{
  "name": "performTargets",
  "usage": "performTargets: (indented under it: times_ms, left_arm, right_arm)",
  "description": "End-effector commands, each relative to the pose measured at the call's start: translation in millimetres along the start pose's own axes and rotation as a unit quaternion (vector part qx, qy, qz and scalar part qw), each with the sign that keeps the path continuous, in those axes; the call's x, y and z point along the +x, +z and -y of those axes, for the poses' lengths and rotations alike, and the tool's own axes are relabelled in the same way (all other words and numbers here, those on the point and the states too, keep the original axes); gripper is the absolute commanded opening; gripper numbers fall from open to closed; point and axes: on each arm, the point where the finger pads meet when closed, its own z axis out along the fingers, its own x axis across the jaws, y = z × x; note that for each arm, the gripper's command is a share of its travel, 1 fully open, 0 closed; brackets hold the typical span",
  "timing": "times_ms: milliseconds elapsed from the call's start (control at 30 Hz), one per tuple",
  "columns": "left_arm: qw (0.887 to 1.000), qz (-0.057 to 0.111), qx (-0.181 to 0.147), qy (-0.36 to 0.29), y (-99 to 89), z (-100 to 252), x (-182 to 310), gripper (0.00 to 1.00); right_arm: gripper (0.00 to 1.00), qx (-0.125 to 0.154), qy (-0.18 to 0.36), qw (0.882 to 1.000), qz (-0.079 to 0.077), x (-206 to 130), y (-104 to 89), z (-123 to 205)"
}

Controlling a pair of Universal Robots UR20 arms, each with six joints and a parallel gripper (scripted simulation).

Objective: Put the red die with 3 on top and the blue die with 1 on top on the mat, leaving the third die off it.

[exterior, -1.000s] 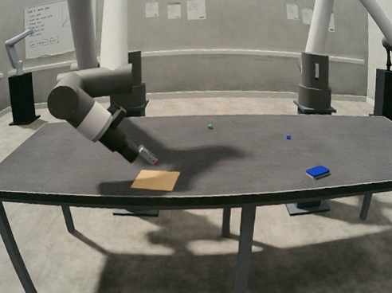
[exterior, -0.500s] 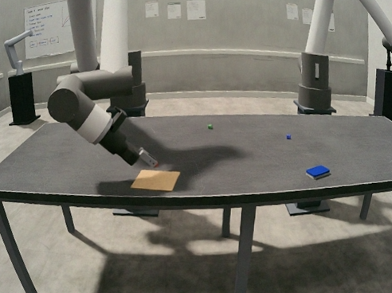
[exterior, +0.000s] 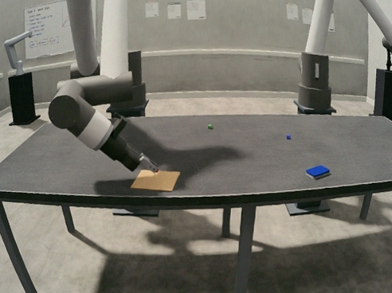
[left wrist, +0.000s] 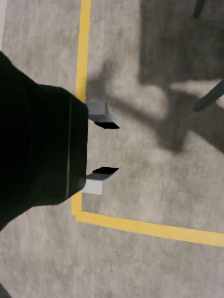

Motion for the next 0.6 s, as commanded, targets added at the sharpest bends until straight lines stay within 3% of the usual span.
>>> performTargets:
  times_ms: [0,567]
  left_arm:
    - [1.0,0.0,0.0,0.0,-0.5,0,0,1.0]
    - [1.0,0.0,0.0,0.0,-0.5,0,0,1.0]
  right_arm:
    - [0.34,0.0,0.0,1.0,-0.001,1,6.5,-7]
    - [0.34,0.0,0.0,1.0,-0.001,1,20.8,-21]
